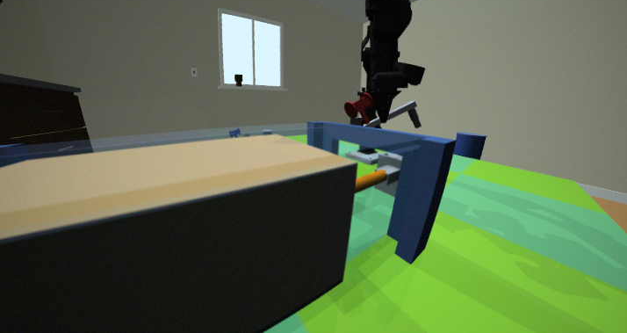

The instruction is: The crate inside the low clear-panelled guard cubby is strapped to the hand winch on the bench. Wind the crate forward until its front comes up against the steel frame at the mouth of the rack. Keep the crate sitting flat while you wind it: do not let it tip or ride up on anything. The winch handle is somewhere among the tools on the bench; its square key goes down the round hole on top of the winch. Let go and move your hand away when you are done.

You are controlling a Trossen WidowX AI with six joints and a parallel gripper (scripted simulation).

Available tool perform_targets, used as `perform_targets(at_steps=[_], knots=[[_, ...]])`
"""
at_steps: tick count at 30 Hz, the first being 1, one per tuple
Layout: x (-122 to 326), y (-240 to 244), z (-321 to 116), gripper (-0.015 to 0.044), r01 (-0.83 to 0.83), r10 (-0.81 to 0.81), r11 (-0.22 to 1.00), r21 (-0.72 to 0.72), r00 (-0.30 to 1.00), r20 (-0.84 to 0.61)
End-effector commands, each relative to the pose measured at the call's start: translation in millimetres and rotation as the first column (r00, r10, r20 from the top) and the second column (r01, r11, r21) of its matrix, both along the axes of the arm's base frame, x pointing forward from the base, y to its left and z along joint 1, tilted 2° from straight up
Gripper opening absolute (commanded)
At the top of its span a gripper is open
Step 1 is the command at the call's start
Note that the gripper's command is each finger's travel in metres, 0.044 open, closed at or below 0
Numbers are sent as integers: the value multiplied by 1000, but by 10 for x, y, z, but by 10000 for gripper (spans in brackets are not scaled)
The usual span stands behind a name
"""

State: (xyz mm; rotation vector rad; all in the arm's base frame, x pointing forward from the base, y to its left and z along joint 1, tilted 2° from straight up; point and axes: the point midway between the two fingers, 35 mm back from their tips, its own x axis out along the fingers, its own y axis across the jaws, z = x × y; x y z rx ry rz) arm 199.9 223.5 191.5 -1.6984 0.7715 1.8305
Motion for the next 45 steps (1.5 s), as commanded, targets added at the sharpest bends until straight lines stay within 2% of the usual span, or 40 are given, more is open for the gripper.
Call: perform_targets(at_steps=[1, 45], knots=[[2, -2, 9, 0, 0, 0, 1000, -1, 1000, 2], [-7, 8, 5, 0, -14, 14, 1000, -21, 1000, 25]])
